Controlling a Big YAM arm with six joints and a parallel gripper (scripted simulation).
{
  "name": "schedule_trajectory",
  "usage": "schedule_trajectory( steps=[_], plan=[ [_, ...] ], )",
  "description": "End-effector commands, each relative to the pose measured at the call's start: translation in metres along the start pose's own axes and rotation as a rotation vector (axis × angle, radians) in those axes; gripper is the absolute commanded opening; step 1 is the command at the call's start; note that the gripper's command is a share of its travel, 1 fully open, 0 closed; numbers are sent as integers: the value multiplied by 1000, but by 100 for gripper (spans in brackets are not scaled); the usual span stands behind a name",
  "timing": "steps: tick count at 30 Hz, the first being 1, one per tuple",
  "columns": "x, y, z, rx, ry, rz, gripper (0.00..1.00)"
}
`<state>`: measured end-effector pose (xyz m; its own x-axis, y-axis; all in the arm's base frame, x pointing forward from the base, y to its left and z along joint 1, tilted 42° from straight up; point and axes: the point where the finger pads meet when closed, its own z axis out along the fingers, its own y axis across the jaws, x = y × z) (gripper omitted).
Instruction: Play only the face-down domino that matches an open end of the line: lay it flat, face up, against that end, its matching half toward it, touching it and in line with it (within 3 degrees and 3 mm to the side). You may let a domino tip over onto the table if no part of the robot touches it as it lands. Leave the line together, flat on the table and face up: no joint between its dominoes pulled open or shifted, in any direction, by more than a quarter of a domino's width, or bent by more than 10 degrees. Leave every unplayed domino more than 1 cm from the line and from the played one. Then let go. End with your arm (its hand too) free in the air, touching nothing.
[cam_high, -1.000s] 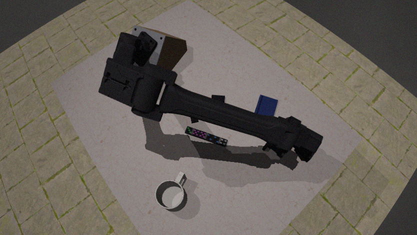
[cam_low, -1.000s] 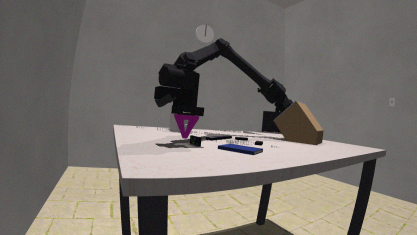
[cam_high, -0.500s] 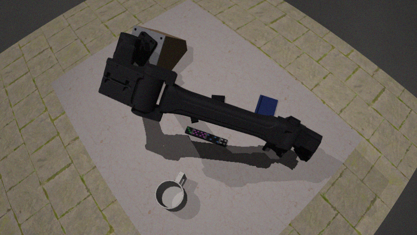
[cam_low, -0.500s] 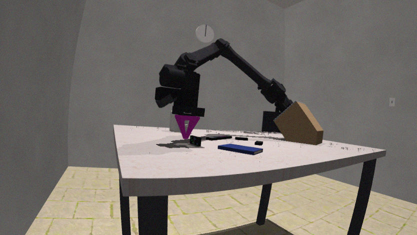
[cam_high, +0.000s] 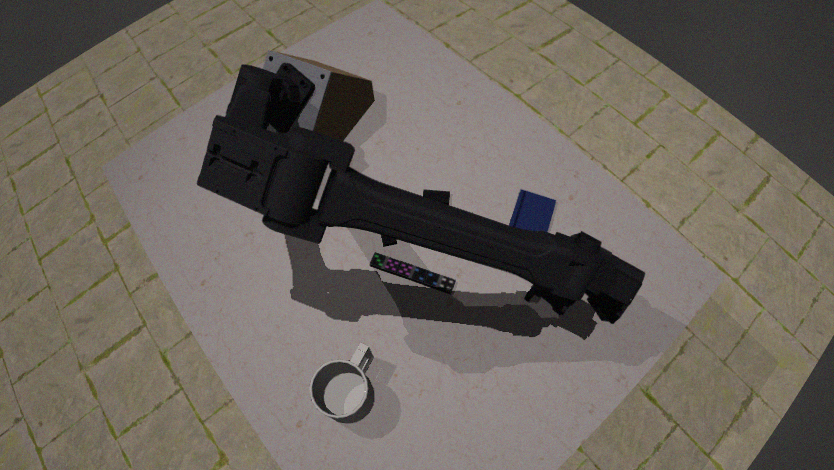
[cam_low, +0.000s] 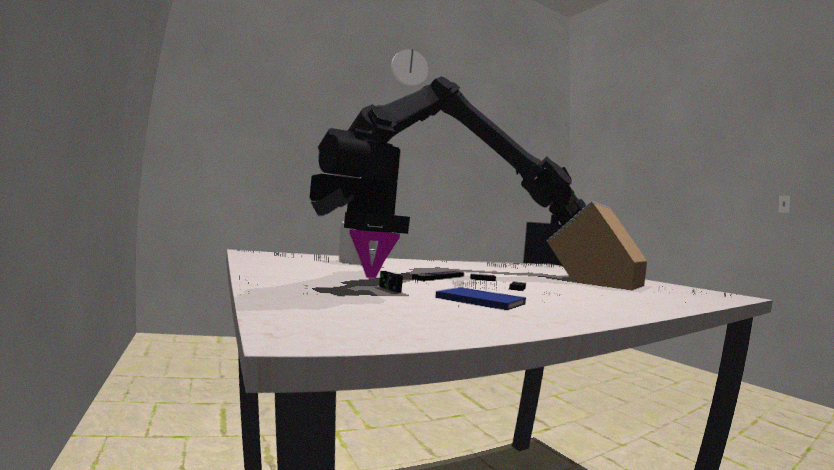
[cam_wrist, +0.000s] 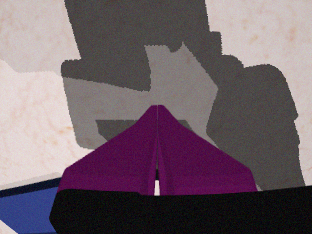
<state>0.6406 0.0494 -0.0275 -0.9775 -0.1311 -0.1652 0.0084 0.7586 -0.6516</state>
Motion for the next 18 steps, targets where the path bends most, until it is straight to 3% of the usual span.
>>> schedule_trajectory(
  steps=[1, 18],
  plan=[
    [-3, 0, -5, -2, -10, 3, 0],
    [0, 0, -3, -2, -6, 0, 0]
  ],
)
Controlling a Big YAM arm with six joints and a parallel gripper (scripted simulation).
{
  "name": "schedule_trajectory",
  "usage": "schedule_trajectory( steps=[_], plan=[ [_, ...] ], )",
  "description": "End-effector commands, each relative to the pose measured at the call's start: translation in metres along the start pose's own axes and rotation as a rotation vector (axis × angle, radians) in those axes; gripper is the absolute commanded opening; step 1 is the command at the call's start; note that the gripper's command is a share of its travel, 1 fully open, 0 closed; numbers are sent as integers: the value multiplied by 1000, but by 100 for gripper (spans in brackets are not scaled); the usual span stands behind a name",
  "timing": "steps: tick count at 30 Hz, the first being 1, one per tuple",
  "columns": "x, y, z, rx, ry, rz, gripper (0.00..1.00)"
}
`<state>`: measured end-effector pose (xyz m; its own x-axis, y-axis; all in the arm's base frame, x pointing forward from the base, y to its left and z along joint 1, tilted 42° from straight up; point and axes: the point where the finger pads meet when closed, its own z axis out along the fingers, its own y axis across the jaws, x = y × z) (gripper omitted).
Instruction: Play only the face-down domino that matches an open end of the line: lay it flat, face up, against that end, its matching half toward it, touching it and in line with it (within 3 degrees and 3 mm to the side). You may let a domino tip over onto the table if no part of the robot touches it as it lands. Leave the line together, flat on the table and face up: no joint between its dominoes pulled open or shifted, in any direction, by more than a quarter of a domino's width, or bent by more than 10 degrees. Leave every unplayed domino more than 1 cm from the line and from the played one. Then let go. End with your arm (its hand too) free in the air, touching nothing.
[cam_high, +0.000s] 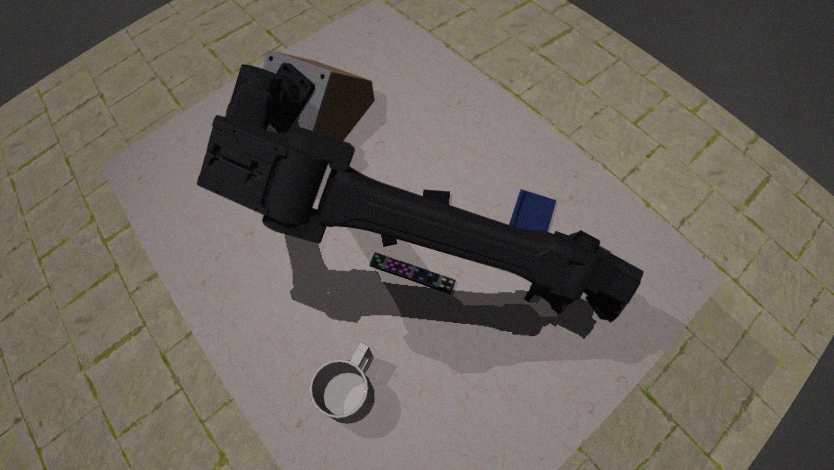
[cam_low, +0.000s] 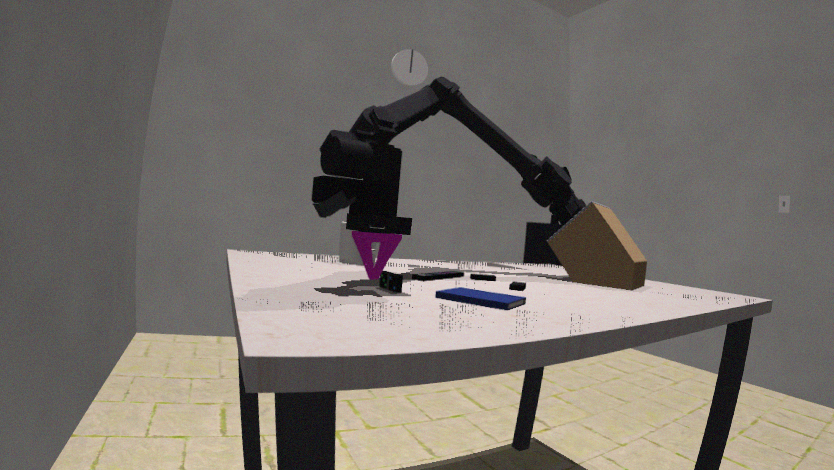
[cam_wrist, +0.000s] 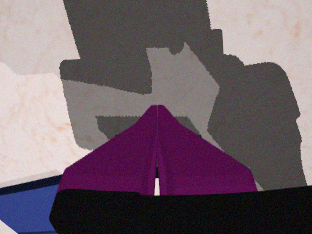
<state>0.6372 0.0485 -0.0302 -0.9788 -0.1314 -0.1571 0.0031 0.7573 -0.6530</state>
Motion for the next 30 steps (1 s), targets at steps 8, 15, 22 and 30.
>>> schedule_trajectory(
  steps=[8, 15, 22, 30],
  plan=[
    [-4, -4, -1, -4, -14, 17, 0],
    [-4, -4, -1, -4, -14, 17, 0],
    [-4, -3, -3, -4, -14, 15, 0],
    [-5, -5, -2, -4, -15, 20, 0]
  ],
)
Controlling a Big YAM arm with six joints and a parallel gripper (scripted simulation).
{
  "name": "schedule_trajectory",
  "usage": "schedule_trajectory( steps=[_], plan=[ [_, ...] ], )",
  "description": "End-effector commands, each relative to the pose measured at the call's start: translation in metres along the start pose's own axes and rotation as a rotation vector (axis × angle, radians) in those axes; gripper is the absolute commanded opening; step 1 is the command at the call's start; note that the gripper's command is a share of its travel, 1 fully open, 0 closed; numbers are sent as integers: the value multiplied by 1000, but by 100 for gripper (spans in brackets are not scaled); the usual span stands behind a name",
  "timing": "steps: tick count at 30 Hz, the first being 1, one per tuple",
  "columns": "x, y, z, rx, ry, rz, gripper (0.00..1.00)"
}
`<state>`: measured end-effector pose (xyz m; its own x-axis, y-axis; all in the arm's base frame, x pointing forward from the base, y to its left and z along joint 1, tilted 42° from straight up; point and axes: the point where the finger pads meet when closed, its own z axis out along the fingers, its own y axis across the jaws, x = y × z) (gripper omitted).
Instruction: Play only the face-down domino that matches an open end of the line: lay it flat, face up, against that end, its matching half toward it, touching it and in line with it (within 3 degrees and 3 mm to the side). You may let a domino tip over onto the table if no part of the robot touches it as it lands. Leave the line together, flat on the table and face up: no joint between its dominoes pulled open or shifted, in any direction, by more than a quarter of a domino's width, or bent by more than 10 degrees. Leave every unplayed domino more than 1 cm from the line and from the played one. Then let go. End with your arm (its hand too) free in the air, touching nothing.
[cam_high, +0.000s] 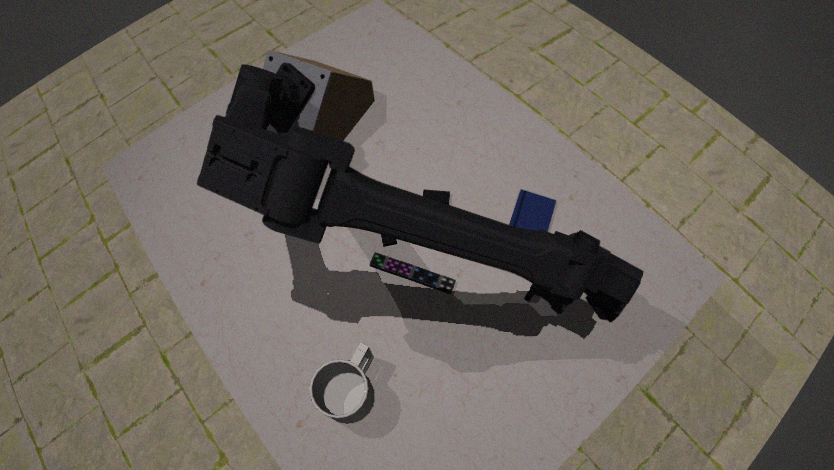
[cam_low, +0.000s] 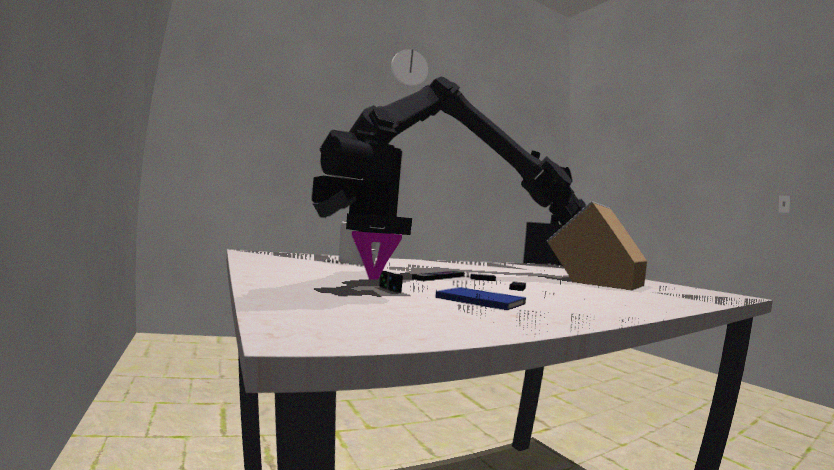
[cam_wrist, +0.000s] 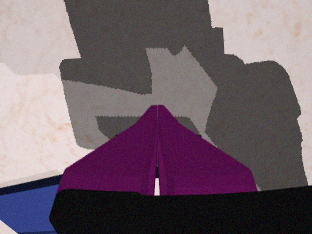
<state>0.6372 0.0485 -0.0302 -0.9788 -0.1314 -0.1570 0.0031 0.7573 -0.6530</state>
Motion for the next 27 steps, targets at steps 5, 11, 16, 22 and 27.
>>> schedule_trajectory(
  steps=[5, 11, 16, 22, 27],
  plan=[
    [-4, -2, -5, -3, -13, 8, 0],
    [-5, -5, -3, -4, -16, 21, 0],
    [-6, -6, -3, -4, -17, 23, 0],
    [-4, -2, -5, -3, -13, 9, 0],
    [-6, -5, -4, -4, -17, 22, 0]
  ],
)
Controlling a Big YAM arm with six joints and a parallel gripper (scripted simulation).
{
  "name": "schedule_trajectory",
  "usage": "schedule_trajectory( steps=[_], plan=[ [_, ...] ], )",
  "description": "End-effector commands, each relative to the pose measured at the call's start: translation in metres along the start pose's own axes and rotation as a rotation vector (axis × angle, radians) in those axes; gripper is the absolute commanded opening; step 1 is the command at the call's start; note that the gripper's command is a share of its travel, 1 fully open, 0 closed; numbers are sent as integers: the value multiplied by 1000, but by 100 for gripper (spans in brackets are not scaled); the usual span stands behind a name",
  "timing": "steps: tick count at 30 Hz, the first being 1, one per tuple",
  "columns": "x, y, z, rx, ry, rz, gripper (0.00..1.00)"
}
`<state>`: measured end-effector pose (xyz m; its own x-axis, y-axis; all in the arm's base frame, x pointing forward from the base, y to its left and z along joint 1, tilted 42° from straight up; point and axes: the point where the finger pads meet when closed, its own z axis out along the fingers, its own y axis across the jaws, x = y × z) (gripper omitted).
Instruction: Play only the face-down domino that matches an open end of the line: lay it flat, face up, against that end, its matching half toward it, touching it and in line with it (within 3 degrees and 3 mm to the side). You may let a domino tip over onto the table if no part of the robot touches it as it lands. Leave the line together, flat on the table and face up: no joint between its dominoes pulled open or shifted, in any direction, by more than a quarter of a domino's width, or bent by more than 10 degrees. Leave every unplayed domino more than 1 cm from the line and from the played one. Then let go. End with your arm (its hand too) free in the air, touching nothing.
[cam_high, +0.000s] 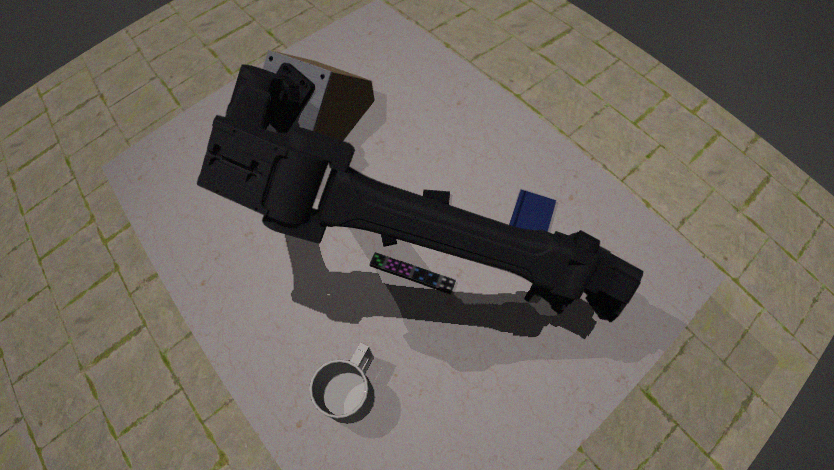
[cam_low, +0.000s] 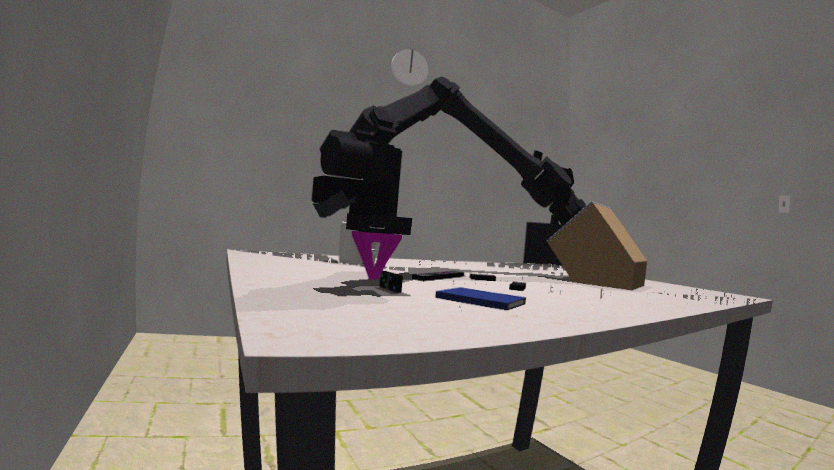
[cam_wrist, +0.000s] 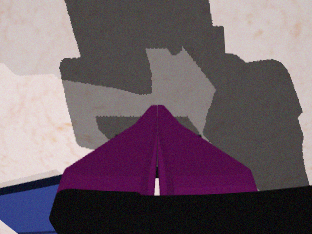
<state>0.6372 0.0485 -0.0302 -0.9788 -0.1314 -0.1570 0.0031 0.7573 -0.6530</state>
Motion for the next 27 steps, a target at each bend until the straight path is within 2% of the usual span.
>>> schedule_trajectory(
  steps=[1, 9, 10, 26, 27],
  plan=[
    [-6, -6, -4, -4, -17, 24, 0],
    [-6, -6, -4, -5, -18, 26, 0],
    [-4, 0, -6, -3, -12, 5, 0],
    [-7, -7, -4, -5, -20, 30, 0],
    [-4, -1, -6, -3, -12, 5, 0]
  ],
)
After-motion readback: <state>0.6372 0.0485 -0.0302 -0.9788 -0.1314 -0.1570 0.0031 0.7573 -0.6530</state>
